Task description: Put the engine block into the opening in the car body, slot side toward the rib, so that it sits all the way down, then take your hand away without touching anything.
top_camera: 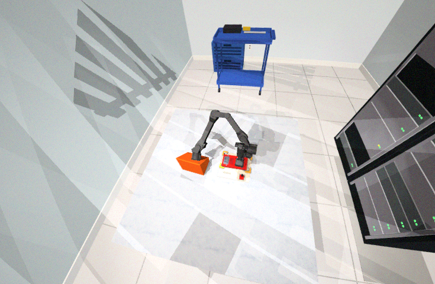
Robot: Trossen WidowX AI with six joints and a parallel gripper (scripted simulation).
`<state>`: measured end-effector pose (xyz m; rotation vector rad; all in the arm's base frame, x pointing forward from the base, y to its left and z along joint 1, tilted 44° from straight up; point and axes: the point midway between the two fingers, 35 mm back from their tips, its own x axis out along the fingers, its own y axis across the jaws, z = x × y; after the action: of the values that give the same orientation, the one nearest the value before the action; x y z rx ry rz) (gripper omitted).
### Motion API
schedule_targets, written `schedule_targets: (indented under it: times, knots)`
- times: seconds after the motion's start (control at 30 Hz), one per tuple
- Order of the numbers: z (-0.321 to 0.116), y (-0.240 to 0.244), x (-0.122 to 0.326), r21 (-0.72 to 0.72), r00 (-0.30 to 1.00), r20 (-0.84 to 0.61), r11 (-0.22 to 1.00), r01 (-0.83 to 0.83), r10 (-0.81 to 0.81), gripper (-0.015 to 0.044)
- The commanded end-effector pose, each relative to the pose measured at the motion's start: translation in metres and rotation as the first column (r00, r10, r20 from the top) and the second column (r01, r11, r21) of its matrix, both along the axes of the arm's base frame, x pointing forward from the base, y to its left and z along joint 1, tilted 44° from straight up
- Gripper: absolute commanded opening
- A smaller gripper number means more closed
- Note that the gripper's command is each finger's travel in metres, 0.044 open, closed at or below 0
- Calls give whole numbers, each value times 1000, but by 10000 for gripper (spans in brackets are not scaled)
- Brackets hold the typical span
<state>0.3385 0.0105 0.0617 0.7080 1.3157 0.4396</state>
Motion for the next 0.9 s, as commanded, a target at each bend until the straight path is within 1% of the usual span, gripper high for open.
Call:
schedule_targets:
  times: [0.0,0.87]
  knots:
    - [-1,1,0,4,1000,-2,1000,2,-2,160]
    - [-3,3,1,4,1000,-3,1000,2,-2,160]
